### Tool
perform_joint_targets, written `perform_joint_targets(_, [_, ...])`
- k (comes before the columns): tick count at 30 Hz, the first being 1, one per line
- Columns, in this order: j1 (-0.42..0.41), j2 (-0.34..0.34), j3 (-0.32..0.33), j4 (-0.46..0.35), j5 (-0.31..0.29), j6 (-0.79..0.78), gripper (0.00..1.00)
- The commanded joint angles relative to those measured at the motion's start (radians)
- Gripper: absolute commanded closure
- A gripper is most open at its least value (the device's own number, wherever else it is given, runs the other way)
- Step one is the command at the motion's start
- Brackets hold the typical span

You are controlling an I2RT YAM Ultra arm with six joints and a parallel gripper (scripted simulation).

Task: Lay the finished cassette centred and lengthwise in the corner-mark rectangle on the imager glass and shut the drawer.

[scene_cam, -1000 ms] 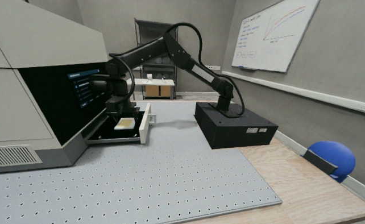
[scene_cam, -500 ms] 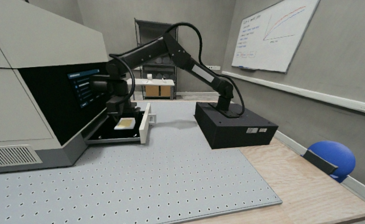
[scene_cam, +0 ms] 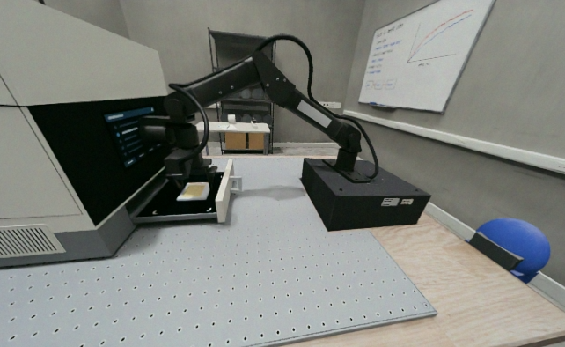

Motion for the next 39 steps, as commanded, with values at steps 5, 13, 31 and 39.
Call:
perform_joint_targets(5, [0.009, -0.043, 0.031, -0.018, -0.013, -0.003, 0.09])
perform_joint_targets(13, [0.010, -0.041, 0.015, -0.016, -0.013, -0.002, 0.09])
perform_joint_targets(31, [0.012, -0.018, 0.034, 0.003, -0.012, -0.003, 0.09])
perform_joint_targets(39, [0.013, -0.041, -0.011, 0.004, -0.012, -0.003, 0.09])
